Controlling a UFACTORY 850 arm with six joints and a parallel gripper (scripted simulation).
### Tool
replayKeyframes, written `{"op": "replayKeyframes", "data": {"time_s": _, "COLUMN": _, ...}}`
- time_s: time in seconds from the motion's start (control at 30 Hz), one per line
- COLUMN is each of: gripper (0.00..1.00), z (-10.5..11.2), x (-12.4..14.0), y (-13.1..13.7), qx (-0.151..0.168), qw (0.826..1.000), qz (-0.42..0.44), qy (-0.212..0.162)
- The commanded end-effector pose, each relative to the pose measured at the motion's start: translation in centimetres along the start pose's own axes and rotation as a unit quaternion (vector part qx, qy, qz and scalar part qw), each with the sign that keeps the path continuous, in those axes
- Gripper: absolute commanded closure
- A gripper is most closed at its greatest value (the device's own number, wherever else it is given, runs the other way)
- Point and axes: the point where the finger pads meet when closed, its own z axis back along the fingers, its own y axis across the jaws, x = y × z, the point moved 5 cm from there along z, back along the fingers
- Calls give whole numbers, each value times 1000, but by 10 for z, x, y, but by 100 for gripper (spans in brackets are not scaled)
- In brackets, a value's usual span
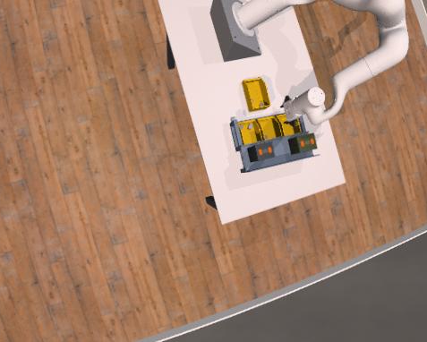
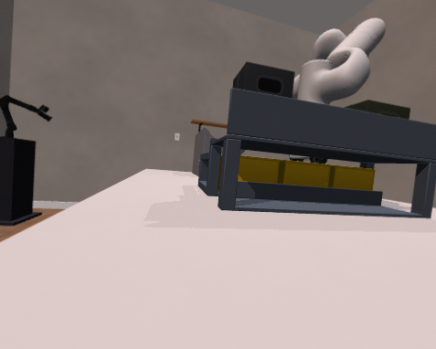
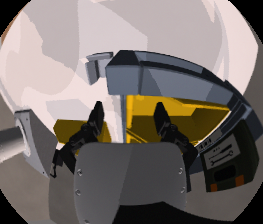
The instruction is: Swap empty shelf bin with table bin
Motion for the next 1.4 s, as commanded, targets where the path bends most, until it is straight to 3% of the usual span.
{"op": "replayKeyframes", "data": {"time_s": 0.0, "gripper": 5, "z": 1, "x": 0, "y": 1, "qx": 1, "qw": 1000, "qz": 0, "qy": 0}}
{"op": "replayKeyframes", "data": {"time_s": 0.1, "gripper": 5, "z": 1, "x": 0, "y": 1, "qx": 1, "qw": 1000, "qz": 0, "qy": 0}}
{"op": "replayKeyframes", "data": {"time_s": 0.13, "gripper": 100, "z": 1, "x": 0, "y": 1, "qx": 1, "qw": 1000, "qz": 0, "qy": 0}}
{"op": "replayKeyframes", "data": {"time_s": 1.37, "gripper": 100, "z": 1, "x": 0, "y": 1, "qx": 1, "qw": 1000, "qz": 0, "qy": 0}}
